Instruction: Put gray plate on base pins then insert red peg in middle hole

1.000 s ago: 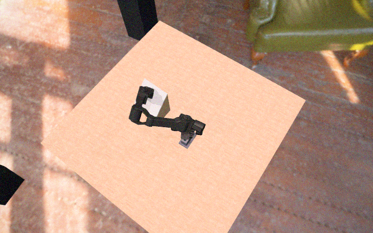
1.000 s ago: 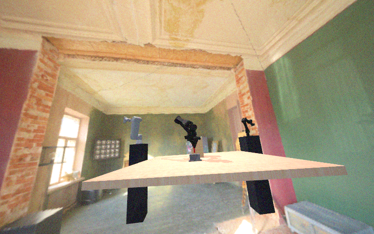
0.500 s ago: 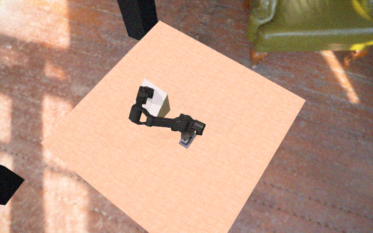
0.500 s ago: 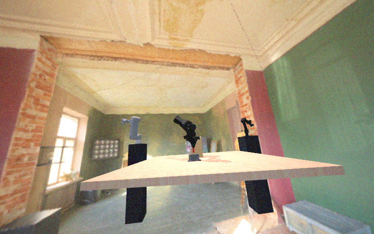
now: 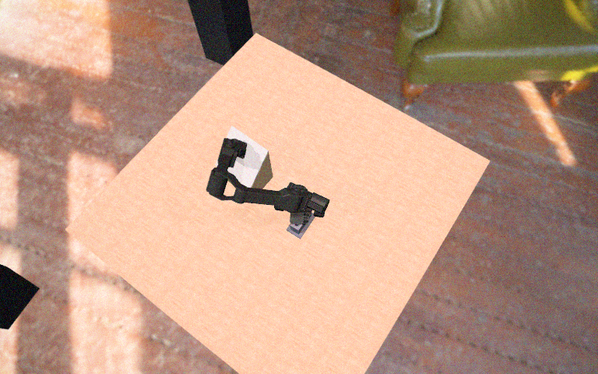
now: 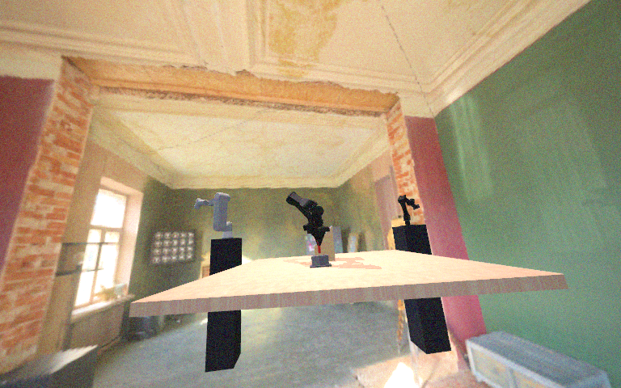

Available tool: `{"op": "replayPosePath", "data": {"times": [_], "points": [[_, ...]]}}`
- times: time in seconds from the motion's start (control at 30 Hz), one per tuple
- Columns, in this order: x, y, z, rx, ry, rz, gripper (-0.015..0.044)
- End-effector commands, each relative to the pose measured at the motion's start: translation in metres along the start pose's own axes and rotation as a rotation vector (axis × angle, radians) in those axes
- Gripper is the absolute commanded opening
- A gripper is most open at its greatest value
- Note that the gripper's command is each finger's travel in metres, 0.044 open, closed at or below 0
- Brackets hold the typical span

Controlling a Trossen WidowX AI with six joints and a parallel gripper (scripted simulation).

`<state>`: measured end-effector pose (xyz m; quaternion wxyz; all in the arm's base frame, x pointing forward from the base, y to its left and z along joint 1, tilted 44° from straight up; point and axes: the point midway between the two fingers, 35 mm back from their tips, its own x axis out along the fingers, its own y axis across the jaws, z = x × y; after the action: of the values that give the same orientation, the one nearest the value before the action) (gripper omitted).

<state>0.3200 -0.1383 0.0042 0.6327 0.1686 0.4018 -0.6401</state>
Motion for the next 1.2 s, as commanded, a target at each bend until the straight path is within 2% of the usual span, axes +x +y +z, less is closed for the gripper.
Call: {"op": "replayPosePath", "data": {"times": [0.0, 0.27, 1.17], "points": [[0.004, 0.0, 0.001, -0.006, -0.002, 0.0, 0.0], [0.016, -0.001, 0.003, -0.01, -0.004, -0.001, 0.0], [0.016, 0.0, 0.002, -0.002, 0.0, -0.001, 0.0]]}}
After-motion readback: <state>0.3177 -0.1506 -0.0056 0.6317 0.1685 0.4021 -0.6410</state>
